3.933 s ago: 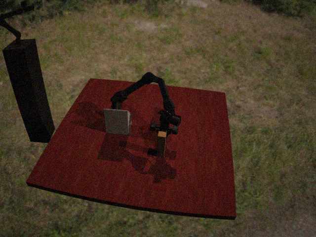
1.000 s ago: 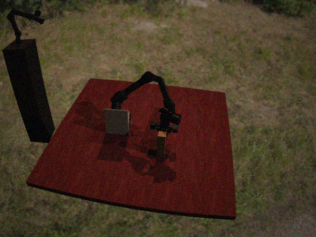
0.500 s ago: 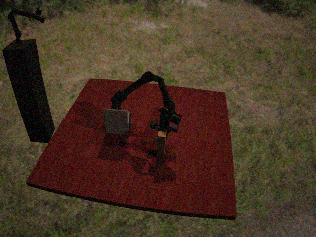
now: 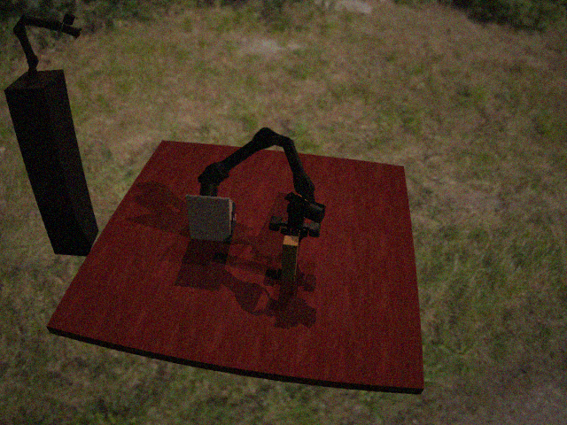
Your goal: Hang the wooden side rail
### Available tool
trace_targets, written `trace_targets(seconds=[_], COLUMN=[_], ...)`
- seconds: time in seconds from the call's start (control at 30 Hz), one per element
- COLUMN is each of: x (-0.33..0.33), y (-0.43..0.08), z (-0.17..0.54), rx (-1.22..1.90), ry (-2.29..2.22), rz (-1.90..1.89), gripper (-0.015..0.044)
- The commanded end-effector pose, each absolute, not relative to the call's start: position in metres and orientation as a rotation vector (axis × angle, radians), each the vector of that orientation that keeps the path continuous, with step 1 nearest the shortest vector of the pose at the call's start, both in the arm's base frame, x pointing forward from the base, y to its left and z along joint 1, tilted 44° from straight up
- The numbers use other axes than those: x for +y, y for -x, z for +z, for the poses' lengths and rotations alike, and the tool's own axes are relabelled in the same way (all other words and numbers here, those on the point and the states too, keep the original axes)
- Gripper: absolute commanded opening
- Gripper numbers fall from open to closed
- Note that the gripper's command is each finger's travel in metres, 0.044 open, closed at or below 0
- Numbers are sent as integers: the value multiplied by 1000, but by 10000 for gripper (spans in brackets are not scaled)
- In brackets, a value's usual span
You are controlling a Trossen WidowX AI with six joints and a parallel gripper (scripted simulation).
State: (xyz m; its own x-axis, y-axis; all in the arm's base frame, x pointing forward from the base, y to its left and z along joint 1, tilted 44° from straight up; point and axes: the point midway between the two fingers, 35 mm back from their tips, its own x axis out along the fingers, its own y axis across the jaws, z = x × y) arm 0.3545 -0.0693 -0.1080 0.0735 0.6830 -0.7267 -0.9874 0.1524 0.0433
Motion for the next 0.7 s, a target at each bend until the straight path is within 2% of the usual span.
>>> trace_targets(seconds=[0.0, 0.67], x=[-75, -75], y=[-356, -358], z=[-105, -109], rx=[696, 696], ry=[552, 552], rz=[1339, 1339], gripper=[0, 0])
